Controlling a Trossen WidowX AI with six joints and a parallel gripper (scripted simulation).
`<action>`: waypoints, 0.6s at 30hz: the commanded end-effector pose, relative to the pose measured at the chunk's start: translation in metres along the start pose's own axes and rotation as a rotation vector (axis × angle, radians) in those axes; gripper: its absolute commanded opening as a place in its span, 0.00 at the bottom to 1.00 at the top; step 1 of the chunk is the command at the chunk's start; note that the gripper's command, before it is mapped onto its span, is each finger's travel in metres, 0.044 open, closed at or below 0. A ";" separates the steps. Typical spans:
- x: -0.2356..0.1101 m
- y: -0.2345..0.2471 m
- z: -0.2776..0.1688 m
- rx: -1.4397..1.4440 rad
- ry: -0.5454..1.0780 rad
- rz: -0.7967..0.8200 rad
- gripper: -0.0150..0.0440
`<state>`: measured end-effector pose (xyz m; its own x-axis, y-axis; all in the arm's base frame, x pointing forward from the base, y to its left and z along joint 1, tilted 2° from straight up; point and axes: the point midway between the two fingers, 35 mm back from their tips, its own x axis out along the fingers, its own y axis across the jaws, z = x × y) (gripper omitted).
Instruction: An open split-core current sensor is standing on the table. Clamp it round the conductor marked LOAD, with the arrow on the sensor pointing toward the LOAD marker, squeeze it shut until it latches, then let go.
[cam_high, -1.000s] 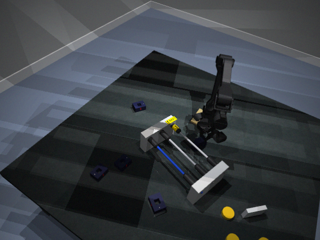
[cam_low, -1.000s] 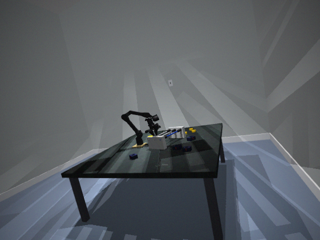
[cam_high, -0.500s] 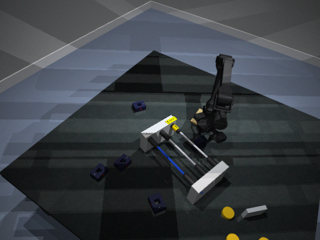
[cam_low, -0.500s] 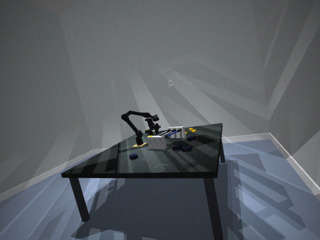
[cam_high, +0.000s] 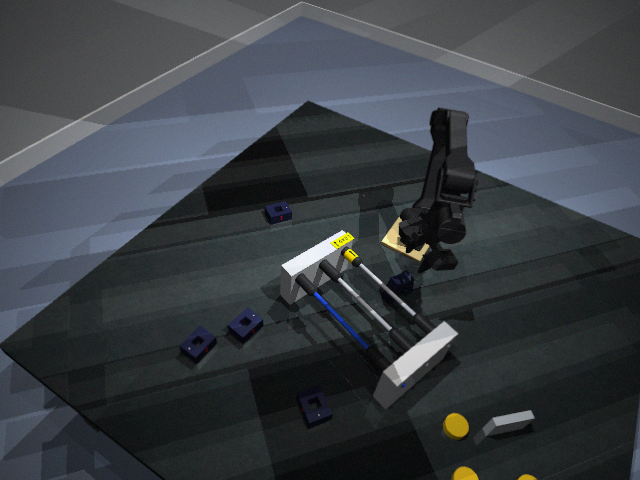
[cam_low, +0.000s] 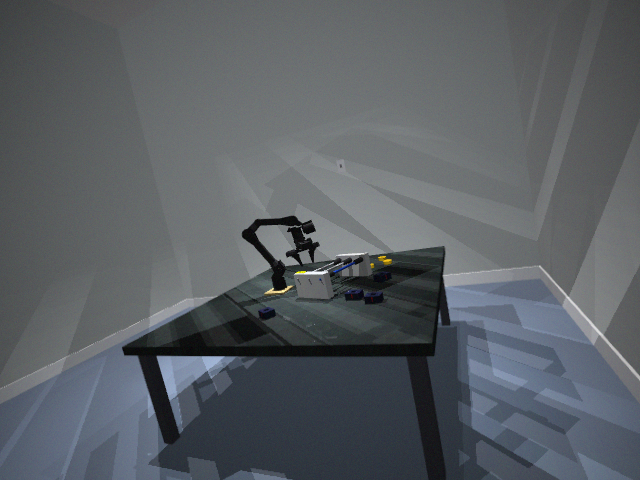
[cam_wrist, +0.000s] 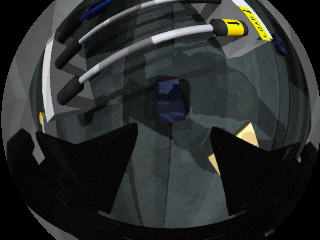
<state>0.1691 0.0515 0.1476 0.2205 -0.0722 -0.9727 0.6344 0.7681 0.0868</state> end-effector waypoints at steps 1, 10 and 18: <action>-0.001 0.004 0.009 0.402 0.059 -0.038 0.80; 0.002 0.008 0.030 1.308 0.150 -0.178 0.80; 0.005 0.008 0.030 1.308 0.150 -0.178 0.80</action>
<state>0.1946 0.0381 0.1497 0.0372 0.0168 -0.9992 0.9292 -0.3685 0.0284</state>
